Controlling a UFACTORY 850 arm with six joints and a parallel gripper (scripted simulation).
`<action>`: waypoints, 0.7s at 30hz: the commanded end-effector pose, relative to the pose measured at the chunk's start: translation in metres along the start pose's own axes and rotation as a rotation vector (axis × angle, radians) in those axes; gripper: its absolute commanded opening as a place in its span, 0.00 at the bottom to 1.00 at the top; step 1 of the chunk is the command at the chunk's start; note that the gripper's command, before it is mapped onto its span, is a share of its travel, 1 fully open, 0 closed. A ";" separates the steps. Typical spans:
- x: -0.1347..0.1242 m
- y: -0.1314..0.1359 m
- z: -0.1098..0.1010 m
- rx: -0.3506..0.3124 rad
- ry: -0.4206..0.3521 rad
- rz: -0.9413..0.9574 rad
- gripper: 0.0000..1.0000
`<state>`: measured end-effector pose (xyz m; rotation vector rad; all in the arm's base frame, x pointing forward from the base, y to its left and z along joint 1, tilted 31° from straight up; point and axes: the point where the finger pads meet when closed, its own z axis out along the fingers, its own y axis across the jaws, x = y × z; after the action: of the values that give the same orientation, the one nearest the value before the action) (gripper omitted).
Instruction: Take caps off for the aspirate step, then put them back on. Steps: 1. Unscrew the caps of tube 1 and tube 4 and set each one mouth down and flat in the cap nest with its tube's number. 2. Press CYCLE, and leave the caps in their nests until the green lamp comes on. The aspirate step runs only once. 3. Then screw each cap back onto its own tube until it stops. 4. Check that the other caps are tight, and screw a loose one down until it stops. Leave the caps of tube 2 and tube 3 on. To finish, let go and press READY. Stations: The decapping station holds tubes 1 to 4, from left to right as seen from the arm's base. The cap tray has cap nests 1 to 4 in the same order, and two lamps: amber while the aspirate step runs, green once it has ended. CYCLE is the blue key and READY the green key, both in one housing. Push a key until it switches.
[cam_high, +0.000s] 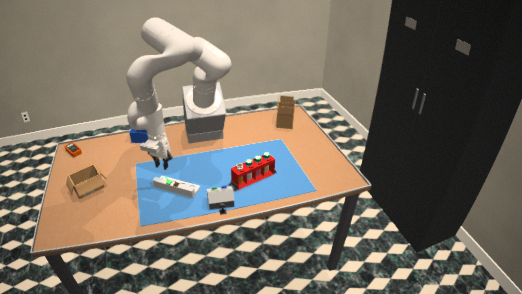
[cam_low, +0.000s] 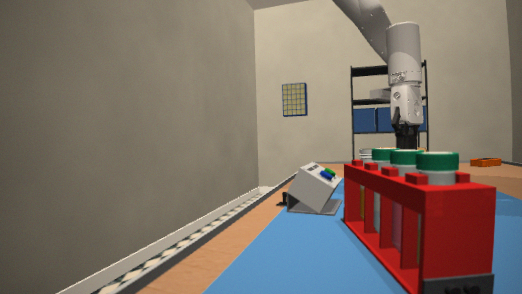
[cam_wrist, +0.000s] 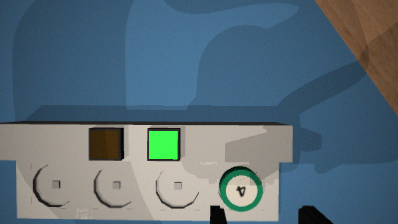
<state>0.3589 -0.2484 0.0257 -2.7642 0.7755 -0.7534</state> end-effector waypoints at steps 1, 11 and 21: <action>0.001 0.001 0.029 -0.001 0.003 0.000 0.46; 0.002 0.001 0.068 -0.001 0.003 0.000 0.46; 0.002 0.001 0.068 -0.001 0.003 0.000 0.46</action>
<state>0.3949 -0.2479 -0.0319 -2.7646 0.7761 -0.7572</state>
